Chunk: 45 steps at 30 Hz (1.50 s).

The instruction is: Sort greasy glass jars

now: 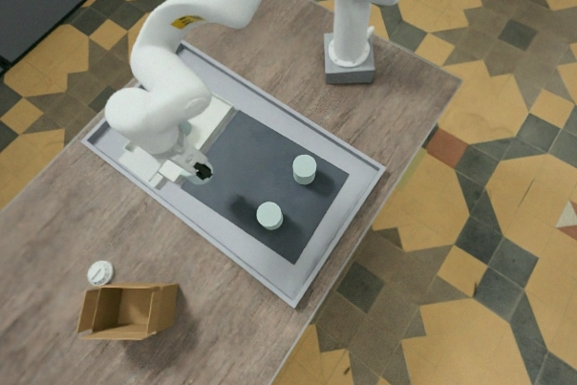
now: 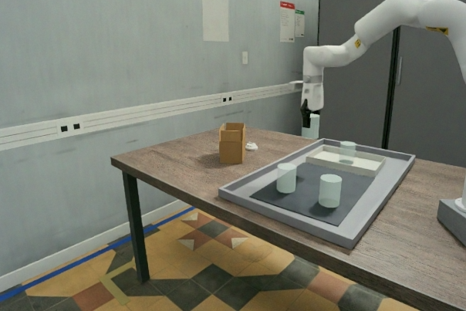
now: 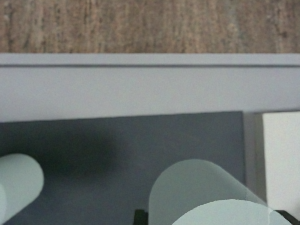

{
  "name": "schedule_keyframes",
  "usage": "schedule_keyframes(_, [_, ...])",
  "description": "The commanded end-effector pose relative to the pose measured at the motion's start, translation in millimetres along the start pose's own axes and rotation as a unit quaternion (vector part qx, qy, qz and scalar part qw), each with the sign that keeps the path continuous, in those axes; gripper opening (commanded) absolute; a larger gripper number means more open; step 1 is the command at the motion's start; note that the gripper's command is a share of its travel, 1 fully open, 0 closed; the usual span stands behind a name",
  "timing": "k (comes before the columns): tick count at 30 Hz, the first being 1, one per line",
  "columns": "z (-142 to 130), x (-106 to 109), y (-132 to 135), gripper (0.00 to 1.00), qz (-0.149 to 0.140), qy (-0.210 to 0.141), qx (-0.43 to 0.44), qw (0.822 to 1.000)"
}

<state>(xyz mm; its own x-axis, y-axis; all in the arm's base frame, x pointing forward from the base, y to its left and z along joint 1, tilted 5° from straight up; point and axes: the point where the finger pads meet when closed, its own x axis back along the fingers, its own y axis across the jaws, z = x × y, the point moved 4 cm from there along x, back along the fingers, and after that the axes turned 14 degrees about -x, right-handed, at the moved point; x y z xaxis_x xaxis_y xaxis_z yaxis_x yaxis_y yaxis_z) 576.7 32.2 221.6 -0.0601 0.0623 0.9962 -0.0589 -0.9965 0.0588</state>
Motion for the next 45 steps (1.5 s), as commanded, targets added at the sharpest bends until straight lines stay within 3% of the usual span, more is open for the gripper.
schedule_keyframes(1, [6, 2, 16, 0.00, 0.001, 0.002, 0.000, 1.000])
schedule_keyframes(45, [44, 2, 135, 0.00, 0.001, 0.002, 0.000, 1.000])
